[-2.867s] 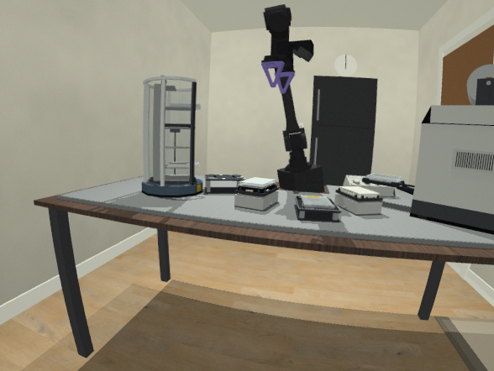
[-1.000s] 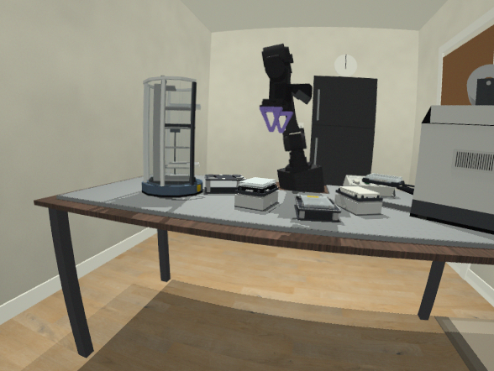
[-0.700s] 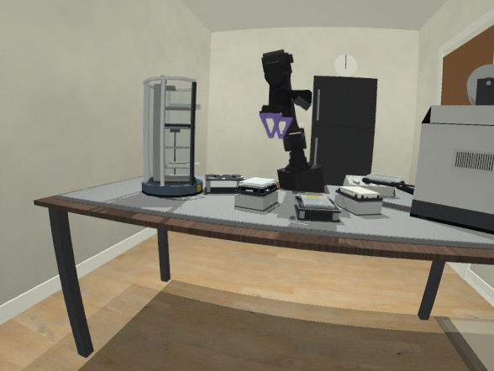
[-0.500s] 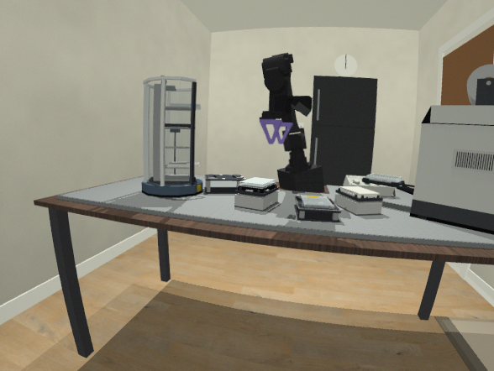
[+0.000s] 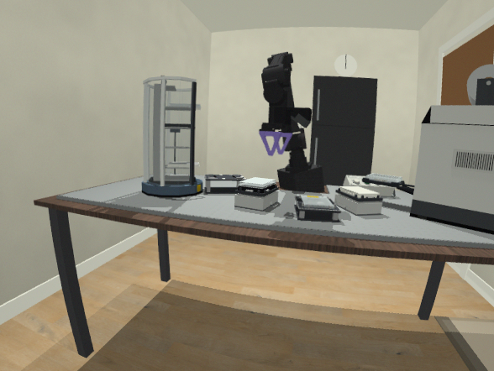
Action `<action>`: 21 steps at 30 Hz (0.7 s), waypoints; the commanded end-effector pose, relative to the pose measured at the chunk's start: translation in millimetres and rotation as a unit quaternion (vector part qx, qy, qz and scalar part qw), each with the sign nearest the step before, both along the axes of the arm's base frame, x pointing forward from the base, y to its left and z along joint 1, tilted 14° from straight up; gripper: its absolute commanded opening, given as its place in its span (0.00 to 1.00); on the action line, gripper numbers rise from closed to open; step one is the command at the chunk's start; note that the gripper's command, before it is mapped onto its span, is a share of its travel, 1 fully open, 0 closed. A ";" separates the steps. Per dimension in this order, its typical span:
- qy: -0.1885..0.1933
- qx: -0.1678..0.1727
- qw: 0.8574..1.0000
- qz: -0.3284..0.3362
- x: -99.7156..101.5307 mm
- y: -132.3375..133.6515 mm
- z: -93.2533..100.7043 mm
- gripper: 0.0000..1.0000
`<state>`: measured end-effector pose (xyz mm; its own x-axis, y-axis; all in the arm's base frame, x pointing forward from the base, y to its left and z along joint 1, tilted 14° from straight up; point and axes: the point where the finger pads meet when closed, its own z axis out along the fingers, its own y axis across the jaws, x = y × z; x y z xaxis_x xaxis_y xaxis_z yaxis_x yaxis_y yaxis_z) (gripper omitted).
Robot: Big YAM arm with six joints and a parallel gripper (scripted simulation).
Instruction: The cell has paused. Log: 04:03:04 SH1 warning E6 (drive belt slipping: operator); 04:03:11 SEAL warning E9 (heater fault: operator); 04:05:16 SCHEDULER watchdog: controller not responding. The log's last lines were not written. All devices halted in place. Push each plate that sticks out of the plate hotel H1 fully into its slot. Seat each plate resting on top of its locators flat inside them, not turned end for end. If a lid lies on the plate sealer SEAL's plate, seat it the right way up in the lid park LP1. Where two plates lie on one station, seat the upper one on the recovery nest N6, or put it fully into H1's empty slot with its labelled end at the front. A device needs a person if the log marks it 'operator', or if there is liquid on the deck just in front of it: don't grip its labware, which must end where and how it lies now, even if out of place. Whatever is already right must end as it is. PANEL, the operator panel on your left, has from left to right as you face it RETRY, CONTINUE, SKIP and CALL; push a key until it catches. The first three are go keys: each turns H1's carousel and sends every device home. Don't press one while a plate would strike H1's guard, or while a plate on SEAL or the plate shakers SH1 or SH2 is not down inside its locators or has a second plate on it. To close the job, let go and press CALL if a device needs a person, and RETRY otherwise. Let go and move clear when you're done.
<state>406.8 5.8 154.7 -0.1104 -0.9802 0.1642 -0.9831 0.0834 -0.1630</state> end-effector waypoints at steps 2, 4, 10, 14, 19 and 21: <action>-0.010 0.001 1.000 0.002 7.4 -5.7 -6.4 1.00; -0.010 0.001 1.000 0.002 7.4 -5.7 -6.4 1.00; -0.006 0.001 1.000 0.002 9.8 -8.6 -24.8 1.00; -0.023 0.002 1.000 0.003 17.4 -3.5 -10.4 1.00; -0.023 0.002 1.000 0.003 17.5 -3.4 -10.4 1.00; -0.023 0.002 1.000 0.003 17.5 -3.4 -10.4 1.00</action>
